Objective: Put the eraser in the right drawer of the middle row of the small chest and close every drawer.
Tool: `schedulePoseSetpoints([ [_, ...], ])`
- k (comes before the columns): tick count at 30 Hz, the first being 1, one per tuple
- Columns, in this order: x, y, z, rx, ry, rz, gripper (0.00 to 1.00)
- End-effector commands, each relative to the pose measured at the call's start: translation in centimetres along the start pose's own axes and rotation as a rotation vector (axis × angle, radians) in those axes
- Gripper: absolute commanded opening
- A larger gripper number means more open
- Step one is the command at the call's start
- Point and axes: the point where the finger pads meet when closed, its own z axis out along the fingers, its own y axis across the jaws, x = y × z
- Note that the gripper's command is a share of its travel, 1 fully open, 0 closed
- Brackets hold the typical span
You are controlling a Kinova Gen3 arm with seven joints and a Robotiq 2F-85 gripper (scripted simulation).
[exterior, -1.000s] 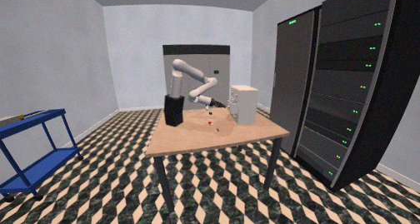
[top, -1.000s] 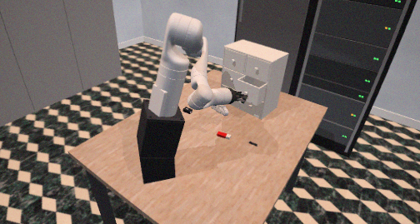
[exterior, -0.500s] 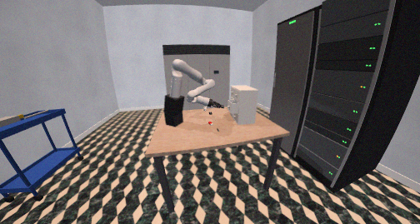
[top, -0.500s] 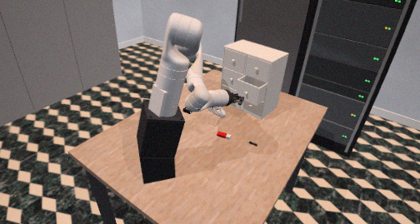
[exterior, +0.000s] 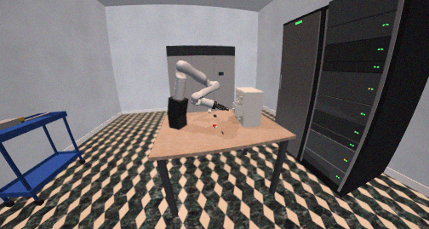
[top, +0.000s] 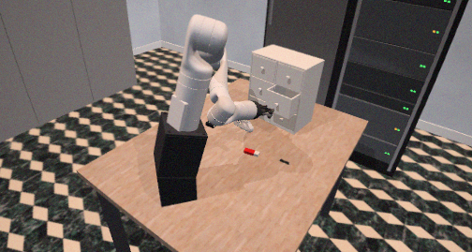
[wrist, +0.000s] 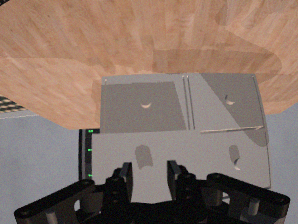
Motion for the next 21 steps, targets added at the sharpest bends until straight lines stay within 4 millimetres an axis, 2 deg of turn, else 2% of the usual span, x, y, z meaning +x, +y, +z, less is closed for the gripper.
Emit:
schedulePoseSetpoints([
  [1, -0.1, 0.1, 0.0, -0.001, -0.001, 0.0, 0.33],
  [21, -0.1, 1.4, -0.3, -0.001, -0.001, 0.0, 0.33],
])
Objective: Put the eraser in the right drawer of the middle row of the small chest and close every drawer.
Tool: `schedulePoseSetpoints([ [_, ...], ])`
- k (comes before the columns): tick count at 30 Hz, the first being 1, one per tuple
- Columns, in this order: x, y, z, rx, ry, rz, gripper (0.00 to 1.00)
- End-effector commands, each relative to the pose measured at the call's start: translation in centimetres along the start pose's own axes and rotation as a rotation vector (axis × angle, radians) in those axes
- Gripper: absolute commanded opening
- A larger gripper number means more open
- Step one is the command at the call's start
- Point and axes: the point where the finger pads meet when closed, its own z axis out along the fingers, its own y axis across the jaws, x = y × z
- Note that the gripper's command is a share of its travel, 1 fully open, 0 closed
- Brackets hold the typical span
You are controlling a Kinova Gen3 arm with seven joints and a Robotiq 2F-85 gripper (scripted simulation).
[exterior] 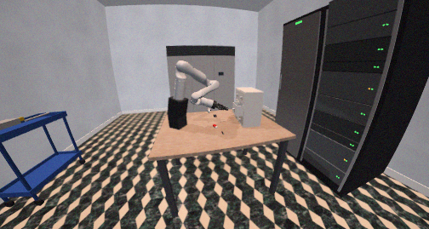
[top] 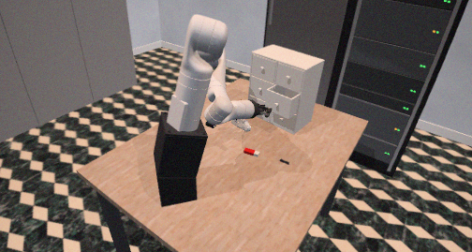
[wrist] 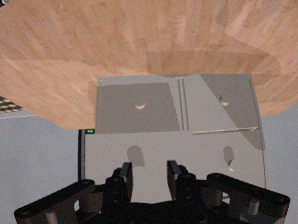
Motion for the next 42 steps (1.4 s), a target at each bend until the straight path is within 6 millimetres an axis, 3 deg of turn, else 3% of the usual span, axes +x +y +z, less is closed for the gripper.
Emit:
schedulePoseSetpoints([
  [1, -0.2, 0.5, 0.0, -0.004, -0.003, 0.002, 0.33],
  [42, -0.2, 6.7, -1.4, -0.004, -0.003, 0.002, 0.33],
])
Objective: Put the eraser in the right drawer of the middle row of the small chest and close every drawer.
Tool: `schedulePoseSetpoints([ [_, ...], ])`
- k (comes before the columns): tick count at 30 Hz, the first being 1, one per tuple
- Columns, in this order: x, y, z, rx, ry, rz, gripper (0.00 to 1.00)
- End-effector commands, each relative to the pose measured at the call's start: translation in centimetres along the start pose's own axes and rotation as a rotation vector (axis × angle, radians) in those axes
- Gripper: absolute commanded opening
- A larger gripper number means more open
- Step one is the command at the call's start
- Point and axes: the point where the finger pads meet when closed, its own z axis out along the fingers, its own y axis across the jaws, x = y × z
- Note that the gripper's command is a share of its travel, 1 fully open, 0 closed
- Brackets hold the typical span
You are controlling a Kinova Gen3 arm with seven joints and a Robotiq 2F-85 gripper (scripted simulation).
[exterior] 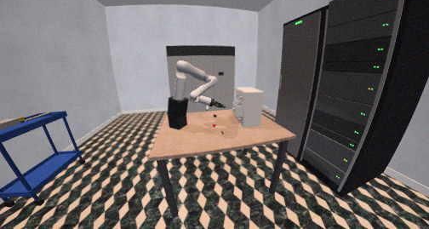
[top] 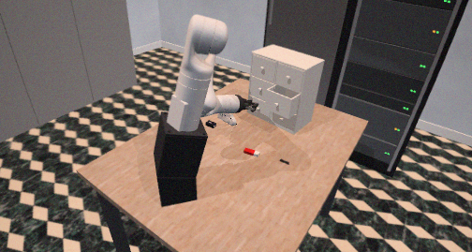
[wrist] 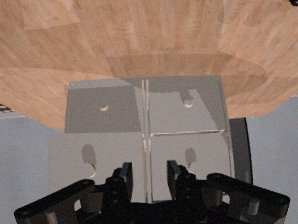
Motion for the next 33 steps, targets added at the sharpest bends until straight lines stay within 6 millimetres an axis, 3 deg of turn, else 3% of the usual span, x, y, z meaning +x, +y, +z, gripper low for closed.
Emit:
schedulePoseSetpoints([
  [1, -0.3, 0.7, 0.0, -0.006, -0.005, 0.005, 0.33],
  [33, -0.3, 6.5, -1.4, -0.006, -0.005, 0.005, 0.33],
])
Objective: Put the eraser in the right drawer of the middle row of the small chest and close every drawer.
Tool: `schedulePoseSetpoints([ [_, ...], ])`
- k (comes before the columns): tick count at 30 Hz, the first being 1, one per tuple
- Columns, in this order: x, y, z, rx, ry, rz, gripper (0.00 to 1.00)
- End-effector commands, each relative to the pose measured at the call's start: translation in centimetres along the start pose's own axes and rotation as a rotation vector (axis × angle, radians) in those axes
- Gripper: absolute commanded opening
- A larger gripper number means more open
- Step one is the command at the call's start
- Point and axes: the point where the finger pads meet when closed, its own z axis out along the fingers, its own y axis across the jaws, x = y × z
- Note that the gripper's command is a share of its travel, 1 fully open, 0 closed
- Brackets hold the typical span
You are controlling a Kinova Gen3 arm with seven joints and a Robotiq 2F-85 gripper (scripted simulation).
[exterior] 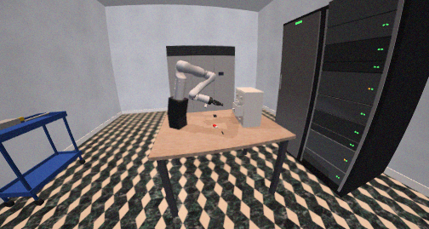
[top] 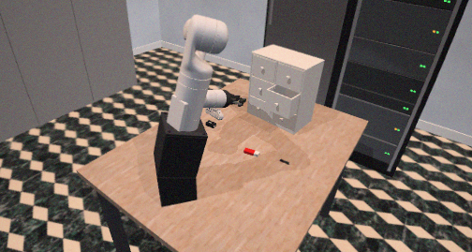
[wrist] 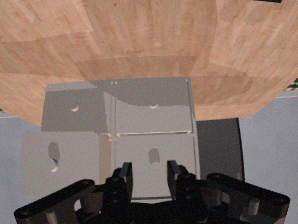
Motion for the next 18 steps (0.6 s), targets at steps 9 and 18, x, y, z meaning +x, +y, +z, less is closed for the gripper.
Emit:
schedulePoseSetpoints([
  [9, -0.3, 2.3, -0.4, -0.006, -0.006, 0.008, 0.33],
  [18, -0.3, 3.7, -0.7, -0.006, -0.006, 0.008, 0.33],
])
